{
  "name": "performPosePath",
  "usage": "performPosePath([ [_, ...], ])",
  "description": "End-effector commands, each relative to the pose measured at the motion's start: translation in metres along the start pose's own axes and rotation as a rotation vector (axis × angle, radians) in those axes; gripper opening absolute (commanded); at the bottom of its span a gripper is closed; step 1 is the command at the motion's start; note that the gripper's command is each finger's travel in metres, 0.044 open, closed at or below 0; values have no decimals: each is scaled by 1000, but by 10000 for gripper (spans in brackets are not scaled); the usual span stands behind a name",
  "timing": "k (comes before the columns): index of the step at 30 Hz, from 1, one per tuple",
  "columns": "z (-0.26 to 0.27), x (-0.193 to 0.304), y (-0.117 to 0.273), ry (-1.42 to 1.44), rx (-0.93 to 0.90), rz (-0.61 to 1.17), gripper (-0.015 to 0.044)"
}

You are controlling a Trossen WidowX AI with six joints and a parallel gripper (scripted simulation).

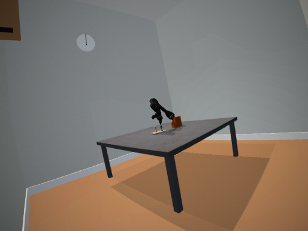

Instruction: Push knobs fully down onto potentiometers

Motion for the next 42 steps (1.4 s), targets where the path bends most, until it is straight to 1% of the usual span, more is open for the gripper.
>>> performPosePath([
  [1,-1,1,-9,9,7,0,0],
  [42,-1,1,-15,9,7,-1,0],
])
Point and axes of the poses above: the point midway between the two fingers, 35 mm back from their tips, its own y axis back along the fingers, its own z axis across the jaws, x = y × z, the point moved 8 cm from there along y, back along the fingers, and after that the axes turned 15 degrees about y, right-handed, at the moved point
